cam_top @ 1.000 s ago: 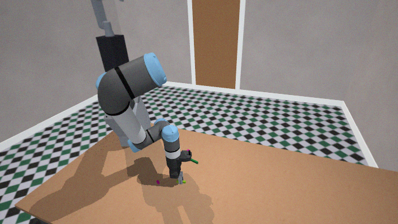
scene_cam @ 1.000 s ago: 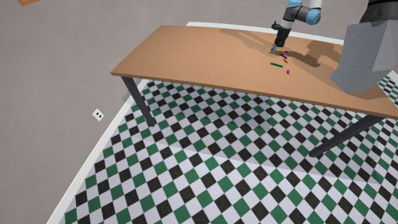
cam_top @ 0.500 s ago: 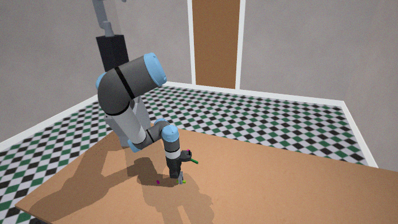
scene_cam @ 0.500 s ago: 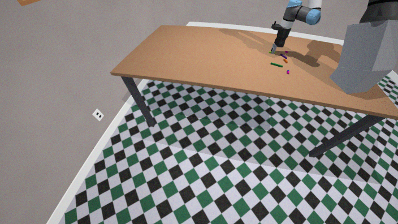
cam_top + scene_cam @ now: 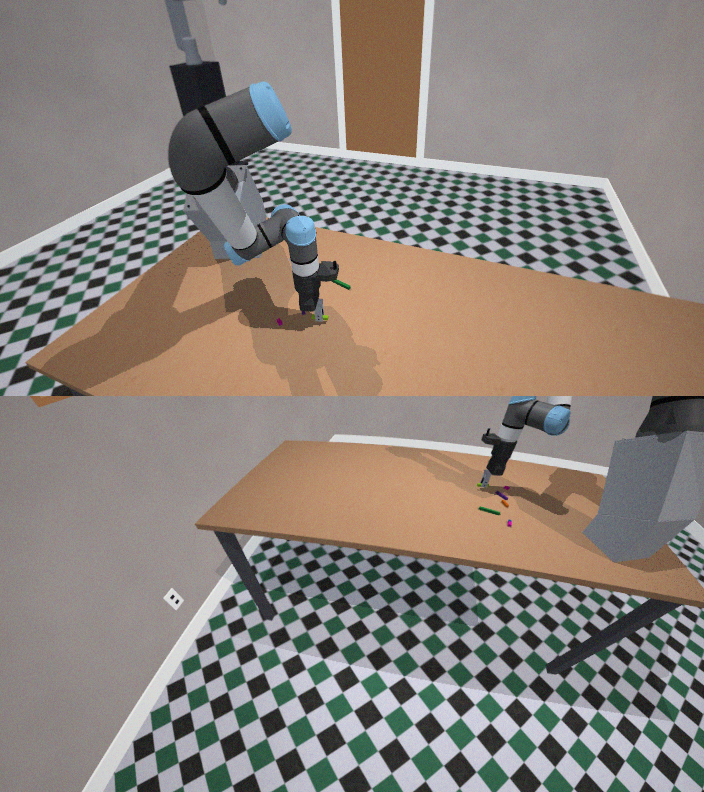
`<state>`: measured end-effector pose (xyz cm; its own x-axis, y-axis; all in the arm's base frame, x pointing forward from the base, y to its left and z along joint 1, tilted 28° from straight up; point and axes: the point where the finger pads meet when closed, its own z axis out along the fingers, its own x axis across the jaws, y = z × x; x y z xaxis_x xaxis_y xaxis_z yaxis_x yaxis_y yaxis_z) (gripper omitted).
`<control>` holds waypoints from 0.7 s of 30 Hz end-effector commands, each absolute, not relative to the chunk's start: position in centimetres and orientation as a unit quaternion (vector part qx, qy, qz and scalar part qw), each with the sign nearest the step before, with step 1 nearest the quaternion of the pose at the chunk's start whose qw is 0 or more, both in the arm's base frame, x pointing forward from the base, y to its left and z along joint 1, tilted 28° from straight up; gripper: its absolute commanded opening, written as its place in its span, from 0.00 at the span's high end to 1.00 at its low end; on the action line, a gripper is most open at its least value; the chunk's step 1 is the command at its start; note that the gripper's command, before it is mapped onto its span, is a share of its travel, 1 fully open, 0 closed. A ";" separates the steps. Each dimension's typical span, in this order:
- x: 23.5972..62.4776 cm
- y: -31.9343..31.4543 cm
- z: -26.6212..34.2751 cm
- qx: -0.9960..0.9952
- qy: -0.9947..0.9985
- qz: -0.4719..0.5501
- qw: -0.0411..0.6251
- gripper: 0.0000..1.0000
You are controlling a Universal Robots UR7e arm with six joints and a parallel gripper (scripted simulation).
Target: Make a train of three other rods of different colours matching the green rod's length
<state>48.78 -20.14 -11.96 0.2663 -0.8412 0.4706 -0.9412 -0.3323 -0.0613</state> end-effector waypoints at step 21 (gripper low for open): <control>47.1 -16.7 -4.8 0.787 -0.566 0.216 0.116 0.76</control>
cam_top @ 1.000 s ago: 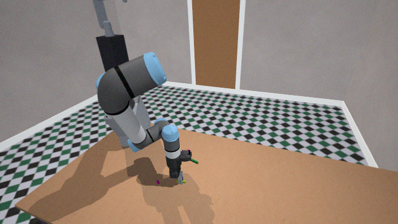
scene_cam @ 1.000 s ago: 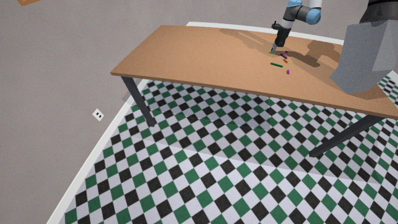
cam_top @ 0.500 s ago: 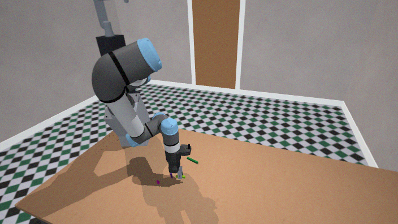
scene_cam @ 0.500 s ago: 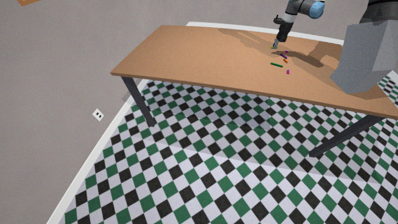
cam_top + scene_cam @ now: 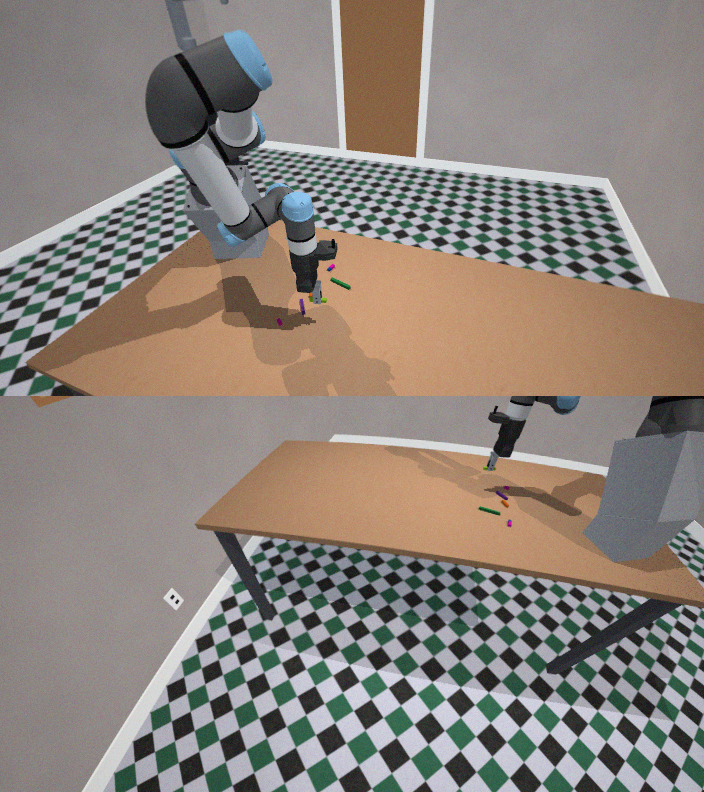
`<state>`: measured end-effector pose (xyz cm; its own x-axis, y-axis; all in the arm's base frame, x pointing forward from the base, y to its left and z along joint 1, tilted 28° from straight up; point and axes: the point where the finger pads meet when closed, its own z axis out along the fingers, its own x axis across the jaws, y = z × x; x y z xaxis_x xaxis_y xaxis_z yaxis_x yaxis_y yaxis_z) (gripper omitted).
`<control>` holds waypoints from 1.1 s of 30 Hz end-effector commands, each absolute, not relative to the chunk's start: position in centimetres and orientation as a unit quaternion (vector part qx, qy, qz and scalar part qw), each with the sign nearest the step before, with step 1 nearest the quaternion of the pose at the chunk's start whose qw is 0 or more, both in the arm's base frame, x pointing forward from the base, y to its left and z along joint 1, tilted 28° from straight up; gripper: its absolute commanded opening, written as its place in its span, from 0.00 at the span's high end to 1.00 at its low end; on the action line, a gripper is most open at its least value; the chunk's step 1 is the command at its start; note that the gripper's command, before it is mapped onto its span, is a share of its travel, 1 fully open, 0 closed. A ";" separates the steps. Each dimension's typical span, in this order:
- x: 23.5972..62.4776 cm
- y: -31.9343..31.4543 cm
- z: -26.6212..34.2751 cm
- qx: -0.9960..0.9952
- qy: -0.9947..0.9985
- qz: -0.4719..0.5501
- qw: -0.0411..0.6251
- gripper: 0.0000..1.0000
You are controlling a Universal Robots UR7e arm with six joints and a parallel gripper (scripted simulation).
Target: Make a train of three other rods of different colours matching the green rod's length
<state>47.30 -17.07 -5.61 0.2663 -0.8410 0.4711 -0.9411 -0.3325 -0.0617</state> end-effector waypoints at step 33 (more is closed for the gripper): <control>46.6 -7.1 -9.7 0.881 -0.410 0.183 0.148 0.76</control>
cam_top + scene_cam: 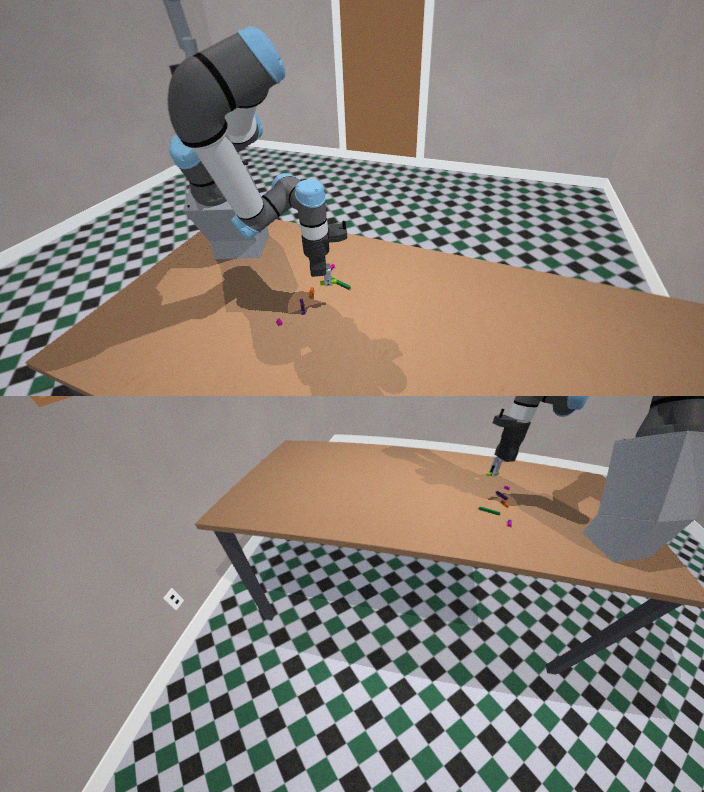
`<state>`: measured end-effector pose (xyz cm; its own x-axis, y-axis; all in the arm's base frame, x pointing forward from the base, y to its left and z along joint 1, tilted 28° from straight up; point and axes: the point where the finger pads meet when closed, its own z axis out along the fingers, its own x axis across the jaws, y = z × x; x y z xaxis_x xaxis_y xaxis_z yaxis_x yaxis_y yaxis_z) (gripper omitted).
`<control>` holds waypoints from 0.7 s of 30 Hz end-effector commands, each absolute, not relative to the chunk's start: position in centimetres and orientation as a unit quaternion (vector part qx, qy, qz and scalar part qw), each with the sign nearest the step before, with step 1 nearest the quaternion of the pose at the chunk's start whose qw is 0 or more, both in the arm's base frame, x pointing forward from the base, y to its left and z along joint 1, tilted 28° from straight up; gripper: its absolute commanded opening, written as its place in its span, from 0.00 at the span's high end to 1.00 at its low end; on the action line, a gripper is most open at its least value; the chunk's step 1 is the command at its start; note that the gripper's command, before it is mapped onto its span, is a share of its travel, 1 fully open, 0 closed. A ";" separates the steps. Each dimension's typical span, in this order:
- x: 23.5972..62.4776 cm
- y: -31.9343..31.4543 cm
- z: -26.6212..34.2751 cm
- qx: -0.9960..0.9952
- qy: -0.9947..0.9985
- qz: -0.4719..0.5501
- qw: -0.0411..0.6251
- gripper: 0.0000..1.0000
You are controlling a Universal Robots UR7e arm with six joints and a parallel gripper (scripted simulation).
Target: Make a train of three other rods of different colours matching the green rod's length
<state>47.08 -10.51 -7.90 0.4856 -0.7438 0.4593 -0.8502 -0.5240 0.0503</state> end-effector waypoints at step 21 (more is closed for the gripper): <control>41.1 6.0 -17.0 0.962 -0.122 0.133 0.203 0.76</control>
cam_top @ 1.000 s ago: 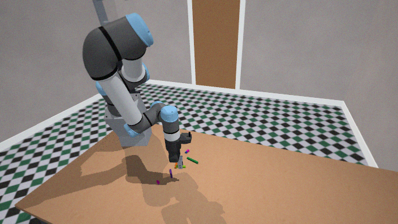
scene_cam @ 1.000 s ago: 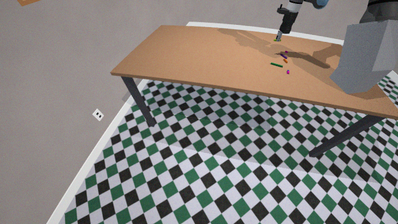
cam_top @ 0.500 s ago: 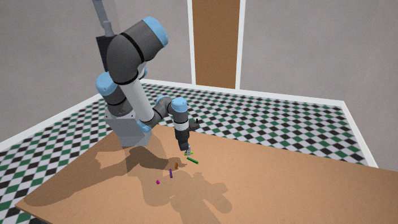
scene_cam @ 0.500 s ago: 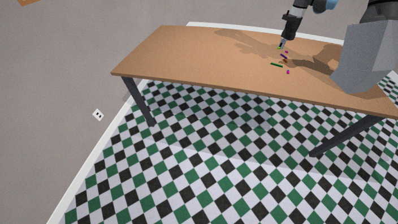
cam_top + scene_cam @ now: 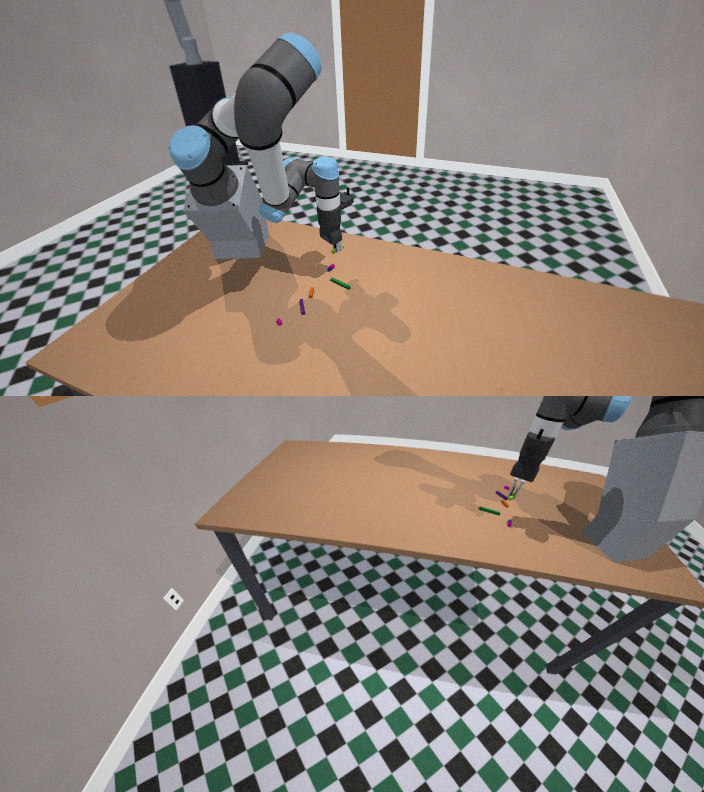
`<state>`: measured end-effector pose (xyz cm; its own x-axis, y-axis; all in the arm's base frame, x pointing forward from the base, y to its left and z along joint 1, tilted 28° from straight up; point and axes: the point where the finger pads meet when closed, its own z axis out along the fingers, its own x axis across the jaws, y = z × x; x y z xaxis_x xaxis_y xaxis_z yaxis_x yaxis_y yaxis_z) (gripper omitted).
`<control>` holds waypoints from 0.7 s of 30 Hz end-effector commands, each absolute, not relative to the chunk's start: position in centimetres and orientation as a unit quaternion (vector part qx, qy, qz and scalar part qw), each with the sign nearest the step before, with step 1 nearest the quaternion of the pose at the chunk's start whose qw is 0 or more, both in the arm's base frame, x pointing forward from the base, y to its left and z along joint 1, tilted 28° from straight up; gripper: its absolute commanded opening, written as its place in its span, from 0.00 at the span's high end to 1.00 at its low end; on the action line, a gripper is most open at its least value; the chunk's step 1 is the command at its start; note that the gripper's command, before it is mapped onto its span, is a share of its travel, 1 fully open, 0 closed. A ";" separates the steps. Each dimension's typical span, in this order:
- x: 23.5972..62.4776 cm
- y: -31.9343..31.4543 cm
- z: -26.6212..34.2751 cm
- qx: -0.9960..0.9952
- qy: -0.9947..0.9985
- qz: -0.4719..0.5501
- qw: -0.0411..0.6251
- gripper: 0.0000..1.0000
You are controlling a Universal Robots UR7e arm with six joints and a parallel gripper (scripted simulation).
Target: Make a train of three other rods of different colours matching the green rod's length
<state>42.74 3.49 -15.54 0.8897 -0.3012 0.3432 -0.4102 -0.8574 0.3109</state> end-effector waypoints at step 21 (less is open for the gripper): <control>39.9 7.6 -17.9 0.966 -0.078 0.126 0.211 0.76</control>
